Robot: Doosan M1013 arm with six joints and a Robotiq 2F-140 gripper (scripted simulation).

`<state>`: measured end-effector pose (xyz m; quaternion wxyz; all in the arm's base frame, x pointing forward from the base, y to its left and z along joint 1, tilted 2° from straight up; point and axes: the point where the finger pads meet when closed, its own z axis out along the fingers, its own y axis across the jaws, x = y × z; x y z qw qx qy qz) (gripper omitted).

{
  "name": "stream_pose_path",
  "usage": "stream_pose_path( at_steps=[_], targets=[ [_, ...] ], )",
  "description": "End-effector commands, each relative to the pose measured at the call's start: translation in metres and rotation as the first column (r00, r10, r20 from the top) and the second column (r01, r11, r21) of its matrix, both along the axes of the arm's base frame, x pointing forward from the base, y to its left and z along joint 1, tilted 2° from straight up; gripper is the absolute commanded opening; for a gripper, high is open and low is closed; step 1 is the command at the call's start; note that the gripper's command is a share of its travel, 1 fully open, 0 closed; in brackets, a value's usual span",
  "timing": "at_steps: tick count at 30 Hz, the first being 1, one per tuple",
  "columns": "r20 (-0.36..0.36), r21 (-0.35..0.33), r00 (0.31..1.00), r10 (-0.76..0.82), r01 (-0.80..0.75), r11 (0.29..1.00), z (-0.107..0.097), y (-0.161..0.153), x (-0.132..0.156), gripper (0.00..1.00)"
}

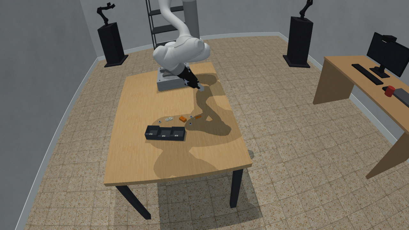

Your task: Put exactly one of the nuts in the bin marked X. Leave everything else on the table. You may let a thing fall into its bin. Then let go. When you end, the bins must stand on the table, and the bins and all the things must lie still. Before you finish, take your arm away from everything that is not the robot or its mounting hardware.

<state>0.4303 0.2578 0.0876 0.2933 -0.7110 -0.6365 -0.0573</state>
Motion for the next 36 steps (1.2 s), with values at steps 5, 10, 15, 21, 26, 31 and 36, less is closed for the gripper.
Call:
stream_pose_path(
  at_steps=[5, 10, 15, 21, 26, 31, 36],
  targets=[
    [-0.059, -0.212, 0.974, -0.22, 0.203, 0.956, -0.003, -0.028, 0.017, 0.05],
    [-0.054, -0.306, 0.94, -0.338, 0.306, 0.901, -0.003, -0.043, 0.029, 0.05],
    [-0.019, -0.406, 0.876, -0.482, 0.434, 0.805, -0.001, -0.065, 0.046, 0.05],
    [0.053, -0.493, 0.77, -0.636, 0.574, 0.654, 0.003, -0.088, 0.066, 0.05],
    [0.125, -0.531, 0.666, -0.735, 0.671, 0.517, 0.008, -0.105, 0.083, 0.05],
    [0.192, -0.543, 0.562, -0.805, 0.744, 0.39, 0.014, -0.119, 0.098, 0.05],
    [0.259, -0.536, 0.445, -0.857, 0.805, 0.256, 0.021, -0.134, 0.114, 0.05]
  ],
)
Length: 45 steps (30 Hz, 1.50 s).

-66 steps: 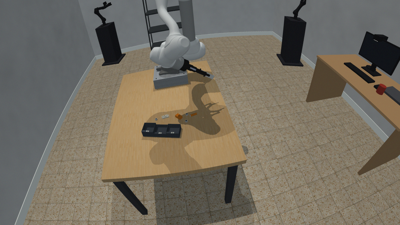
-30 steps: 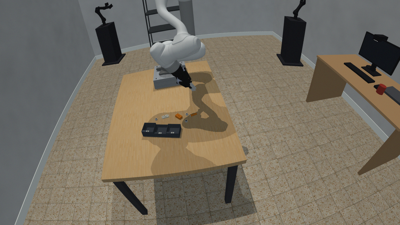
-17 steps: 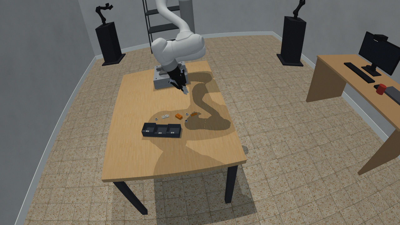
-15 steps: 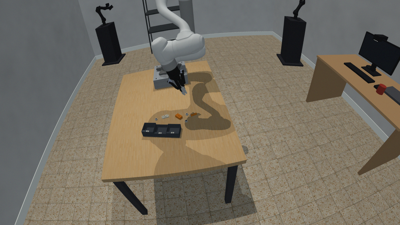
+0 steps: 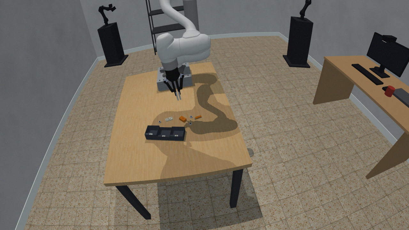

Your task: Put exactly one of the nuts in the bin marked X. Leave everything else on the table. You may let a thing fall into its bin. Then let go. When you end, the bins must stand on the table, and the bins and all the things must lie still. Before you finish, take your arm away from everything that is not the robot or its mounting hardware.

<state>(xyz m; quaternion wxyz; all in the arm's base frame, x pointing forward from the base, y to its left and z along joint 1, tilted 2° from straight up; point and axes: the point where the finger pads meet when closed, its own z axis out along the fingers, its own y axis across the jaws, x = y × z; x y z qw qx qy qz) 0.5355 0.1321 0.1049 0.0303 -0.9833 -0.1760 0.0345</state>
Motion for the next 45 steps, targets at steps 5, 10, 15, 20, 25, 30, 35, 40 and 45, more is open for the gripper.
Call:
stream_pose_path(
  at_steps=[5, 10, 15, 20, 25, 30, 35, 40, 45],
  targets=[
    [0.043, -0.069, 0.989, -0.144, 0.147, 0.987, 0.008, -0.015, 0.017, 0.05],
    [0.043, -0.069, 0.989, -0.144, 0.147, 0.987, 0.008, -0.015, 0.017, 0.05],
    [0.046, -0.072, 0.969, -0.242, 0.245, 0.967, 0.0, -0.027, 0.026, 0.05],
    [0.05, -0.077, 0.923, -0.382, 0.385, 0.92, -0.021, -0.056, 0.047, 0.05],
    [0.05, -0.077, 0.923, -0.382, 0.385, 0.92, -0.038, -0.08, 0.064, 0.05],
    [0.05, -0.077, 0.923, -0.382, 0.385, 0.92, -0.054, -0.103, 0.081, 0.05],
    [0.05, -0.077, 0.923, -0.382, 0.385, 0.92, -0.075, -0.132, 0.102, 0.05],
    [0.05, -0.077, 0.923, -0.382, 0.385, 0.92, -0.096, -0.161, 0.123, 0.05],
    [0.05, -0.077, 0.923, -0.382, 0.385, 0.92, -0.105, -0.173, 0.132, 0.05]
  ],
)
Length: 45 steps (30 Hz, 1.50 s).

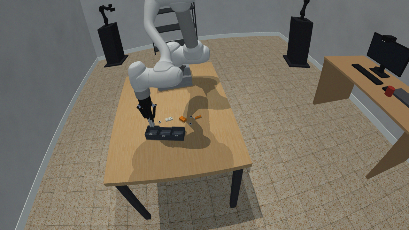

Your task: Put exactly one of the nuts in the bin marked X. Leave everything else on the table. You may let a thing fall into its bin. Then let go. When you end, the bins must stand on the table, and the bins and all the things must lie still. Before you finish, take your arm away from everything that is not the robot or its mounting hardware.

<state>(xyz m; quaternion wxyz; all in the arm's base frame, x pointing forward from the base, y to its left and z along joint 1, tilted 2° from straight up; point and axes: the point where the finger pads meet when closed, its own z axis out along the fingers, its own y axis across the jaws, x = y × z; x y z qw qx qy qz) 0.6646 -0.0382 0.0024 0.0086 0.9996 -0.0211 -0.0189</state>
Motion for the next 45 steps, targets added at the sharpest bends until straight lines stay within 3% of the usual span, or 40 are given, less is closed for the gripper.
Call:
stream_pose_path(
  at_steps=[1, 25, 45],
  targets=[
    [0.0, 0.0, 1.0, 0.0, 0.0, 1.0, -0.002, -0.003, 0.003, 0.05],
    [0.0, 0.0, 1.0, 0.0, 0.0, 1.0, -0.061, -0.004, 0.0, 0.05],
    [0.0, 0.0, 1.0, 0.0, 0.0, 1.0, -0.061, -0.004, 0.0, 0.05]
  ],
)
